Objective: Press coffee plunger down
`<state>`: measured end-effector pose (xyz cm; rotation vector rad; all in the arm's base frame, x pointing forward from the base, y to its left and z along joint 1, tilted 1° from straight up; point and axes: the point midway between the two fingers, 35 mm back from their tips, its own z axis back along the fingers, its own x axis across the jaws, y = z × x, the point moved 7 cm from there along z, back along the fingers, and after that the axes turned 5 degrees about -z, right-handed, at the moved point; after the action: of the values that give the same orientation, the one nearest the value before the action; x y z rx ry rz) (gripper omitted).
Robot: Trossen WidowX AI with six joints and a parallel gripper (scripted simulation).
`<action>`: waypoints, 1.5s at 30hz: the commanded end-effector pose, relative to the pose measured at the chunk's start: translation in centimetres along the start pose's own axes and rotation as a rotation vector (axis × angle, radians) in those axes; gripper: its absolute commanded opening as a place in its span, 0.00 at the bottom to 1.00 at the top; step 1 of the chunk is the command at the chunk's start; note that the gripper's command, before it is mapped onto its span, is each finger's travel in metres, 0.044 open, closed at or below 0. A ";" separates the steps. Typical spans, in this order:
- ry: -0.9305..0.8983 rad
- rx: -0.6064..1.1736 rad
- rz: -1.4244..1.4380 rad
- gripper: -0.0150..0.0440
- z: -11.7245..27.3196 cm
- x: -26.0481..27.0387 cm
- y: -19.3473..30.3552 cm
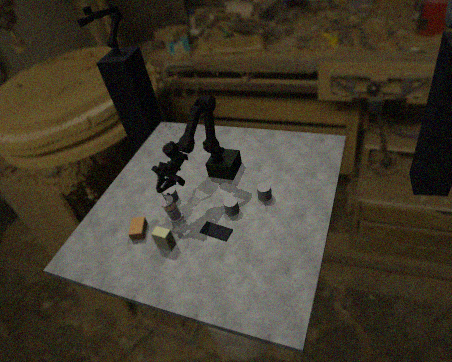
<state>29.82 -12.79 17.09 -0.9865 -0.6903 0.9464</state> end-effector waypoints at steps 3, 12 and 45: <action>0.005 0.093 0.008 0.46 -1.1 -0.3 3.5; 0.005 0.092 0.008 0.46 -2.2 -0.4 4.3; 0.005 0.091 0.008 0.46 -3.6 -0.4 3.4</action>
<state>31.44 -13.70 13.34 -0.9390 -0.6589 0.9579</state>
